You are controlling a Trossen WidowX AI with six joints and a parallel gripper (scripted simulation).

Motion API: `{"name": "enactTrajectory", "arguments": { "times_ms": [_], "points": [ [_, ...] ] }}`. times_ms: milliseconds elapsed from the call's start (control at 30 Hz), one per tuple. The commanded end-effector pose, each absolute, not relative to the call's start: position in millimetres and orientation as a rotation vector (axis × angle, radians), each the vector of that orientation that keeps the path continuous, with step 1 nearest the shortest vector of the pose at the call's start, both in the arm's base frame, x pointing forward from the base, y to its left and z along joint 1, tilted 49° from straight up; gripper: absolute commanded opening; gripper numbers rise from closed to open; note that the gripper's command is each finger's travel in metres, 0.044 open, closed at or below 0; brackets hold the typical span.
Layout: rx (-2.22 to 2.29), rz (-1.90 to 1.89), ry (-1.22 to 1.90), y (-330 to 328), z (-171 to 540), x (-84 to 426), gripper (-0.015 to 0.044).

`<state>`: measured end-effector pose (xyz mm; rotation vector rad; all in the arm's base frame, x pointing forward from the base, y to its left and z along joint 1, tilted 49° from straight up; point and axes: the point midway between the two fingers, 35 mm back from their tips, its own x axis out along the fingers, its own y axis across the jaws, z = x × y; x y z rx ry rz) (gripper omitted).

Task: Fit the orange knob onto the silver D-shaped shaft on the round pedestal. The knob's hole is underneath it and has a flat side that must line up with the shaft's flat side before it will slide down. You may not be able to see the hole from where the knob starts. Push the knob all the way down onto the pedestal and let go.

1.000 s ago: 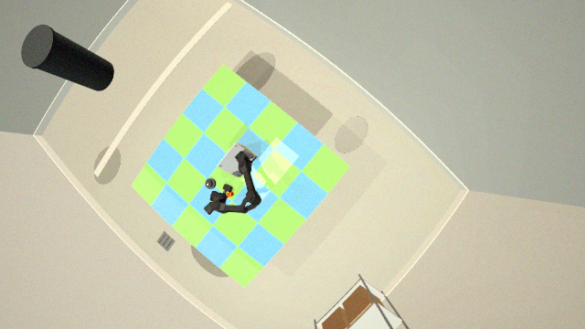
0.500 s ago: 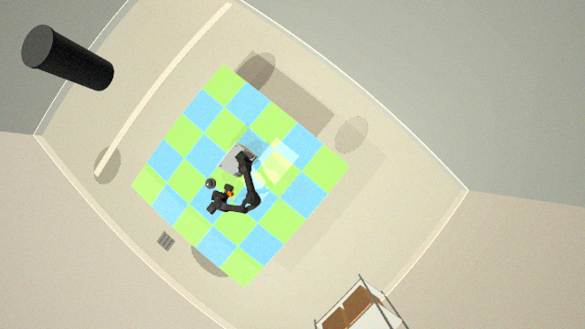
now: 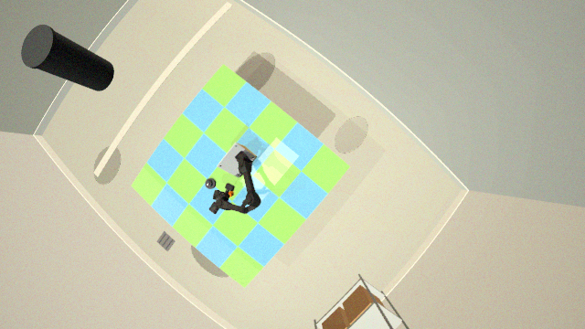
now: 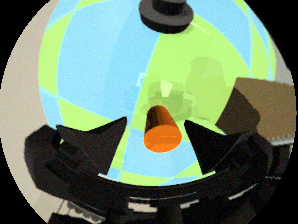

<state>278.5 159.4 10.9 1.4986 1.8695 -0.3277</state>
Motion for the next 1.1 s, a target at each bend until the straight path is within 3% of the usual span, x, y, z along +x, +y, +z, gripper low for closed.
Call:
{"name": "enactTrajectory", "arguments": {
  "times_ms": [0, 167, 500, 700, 867, 1067],
  "points": [
    [1.5, -0.331, 1.883, 166.4, 5.7, 274.0, 0.044],
    [1.501, -0.33, 1.884, 170.6, 2.5, 272.9, 0.044],
    [1.501, -0.33, 1.884, 170.6, 2.5, 272.9, 0.0177],
    [1.501, -0.33, 1.884, 170.6, 2.5, 272.9, 0.0138],
    [1.5, -0.333, 1.881, 164.9, 6.1, 275.6, 0.0006],
    [1.495, -0.339, 1.876, 150.9, 15.5, 281.1, 0.0]
  ]
}}
